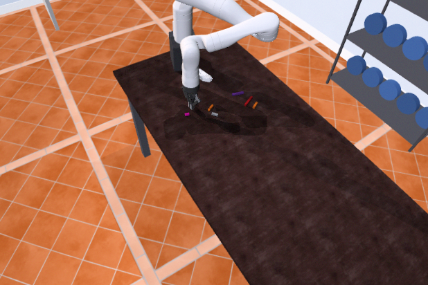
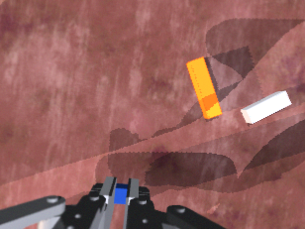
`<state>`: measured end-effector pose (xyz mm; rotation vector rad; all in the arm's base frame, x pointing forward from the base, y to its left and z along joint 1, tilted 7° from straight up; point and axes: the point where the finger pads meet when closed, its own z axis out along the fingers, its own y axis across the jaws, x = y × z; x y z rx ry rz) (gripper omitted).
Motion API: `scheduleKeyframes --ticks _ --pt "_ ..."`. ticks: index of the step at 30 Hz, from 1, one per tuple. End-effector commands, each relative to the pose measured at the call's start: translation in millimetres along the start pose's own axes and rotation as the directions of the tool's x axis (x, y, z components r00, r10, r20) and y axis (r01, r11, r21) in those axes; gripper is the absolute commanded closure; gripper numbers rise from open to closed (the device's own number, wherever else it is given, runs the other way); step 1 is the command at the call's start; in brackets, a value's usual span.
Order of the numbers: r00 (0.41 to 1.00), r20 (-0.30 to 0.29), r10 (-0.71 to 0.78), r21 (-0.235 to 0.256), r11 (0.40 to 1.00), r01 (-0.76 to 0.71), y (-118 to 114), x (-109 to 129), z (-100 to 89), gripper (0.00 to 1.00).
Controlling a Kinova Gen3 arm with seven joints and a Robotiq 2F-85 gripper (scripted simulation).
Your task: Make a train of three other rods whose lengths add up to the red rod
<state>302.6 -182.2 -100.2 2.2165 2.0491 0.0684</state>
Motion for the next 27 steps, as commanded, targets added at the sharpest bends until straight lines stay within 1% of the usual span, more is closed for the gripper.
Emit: scheduleKeyframes --ticks 1,4,6,7,8,14,18,21,23,24,27 --pt "1.000 -0.007 0.003 0.007 1.000 -0.003 -2.9 2.3 -12.9 0.95" --pt "1.000 -0.007 0.003 0.007 1.000 -0.003 -2.8 2.3 -26.8 0.95" --pt "1.000 -0.007 0.003 0.007 1.000 -0.003 -2.8 2.3 -26.8 0.95" --pt "1.000 -0.004 0.001 -0.004 1.000 -0.001 0.6 1.2 -31.9 0.95" --pt "1.000 -0.007 0.003 0.007 1.000 -0.003 -2.8 2.3 -37.1 0.95" --pt "1.000 -0.008 0.003 0.006 1.000 -0.003 -2.6 2.4 -67.3 0.95" --pt "1.000 -0.007 0.009 0.006 1.000 -0.009 -3.3 0.7 -82.4 0.95" --pt "1.000 -0.007 0.009 0.006 1.000 -0.009 -3.3 0.7 -89.3 0.95" --pt "1.000 -0.007 0.009 0.006 1.000 -0.009 -3.3 0.7 -89.3 0.95" --pt "1.000 -0.003 0.005 -0.005 1.000 -0.005 0.7 -0.9 -90.6 0.95" --pt "1.000 -0.004 0.006 -0.002 1.000 -0.006 -0.4 -0.4 -92.7 0.95"
